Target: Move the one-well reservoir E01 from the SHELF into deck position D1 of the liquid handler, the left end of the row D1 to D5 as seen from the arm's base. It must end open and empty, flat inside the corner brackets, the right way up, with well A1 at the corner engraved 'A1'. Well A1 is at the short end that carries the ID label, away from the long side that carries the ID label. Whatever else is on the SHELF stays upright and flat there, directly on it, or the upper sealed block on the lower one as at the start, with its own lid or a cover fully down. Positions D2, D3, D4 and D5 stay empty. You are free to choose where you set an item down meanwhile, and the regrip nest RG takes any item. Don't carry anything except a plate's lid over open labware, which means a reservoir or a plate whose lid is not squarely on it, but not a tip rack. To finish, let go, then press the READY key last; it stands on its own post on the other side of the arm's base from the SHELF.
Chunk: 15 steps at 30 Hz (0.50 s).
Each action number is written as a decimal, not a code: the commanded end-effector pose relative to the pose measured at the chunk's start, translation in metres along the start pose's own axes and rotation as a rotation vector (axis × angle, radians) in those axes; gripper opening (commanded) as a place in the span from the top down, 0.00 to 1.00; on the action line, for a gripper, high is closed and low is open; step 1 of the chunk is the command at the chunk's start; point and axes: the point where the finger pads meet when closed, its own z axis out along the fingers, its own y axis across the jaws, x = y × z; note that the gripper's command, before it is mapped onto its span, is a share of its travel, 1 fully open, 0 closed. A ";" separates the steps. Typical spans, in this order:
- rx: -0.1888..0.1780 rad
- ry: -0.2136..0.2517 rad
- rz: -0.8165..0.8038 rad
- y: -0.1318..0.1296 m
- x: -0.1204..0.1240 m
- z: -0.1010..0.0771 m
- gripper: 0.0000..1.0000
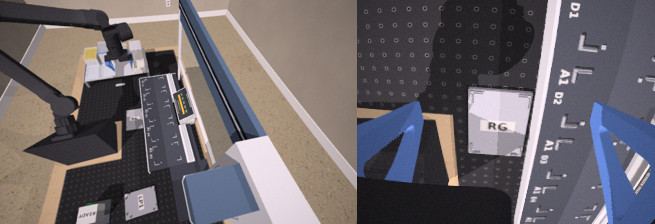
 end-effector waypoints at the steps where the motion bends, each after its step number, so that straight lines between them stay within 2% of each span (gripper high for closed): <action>1: 0.030 -0.022 0.000 -0.012 -0.036 -0.010 0.00; 8: 0.030 -0.026 0.001 -0.014 -0.072 -0.011 0.00; 11: 0.031 -0.028 -0.001 -0.009 -0.078 -0.015 0.00; 14: 0.025 -0.027 0.004 -0.012 -0.083 -0.012 0.00; 15: 0.036 -0.027 0.025 -0.023 -0.077 -0.016 0.00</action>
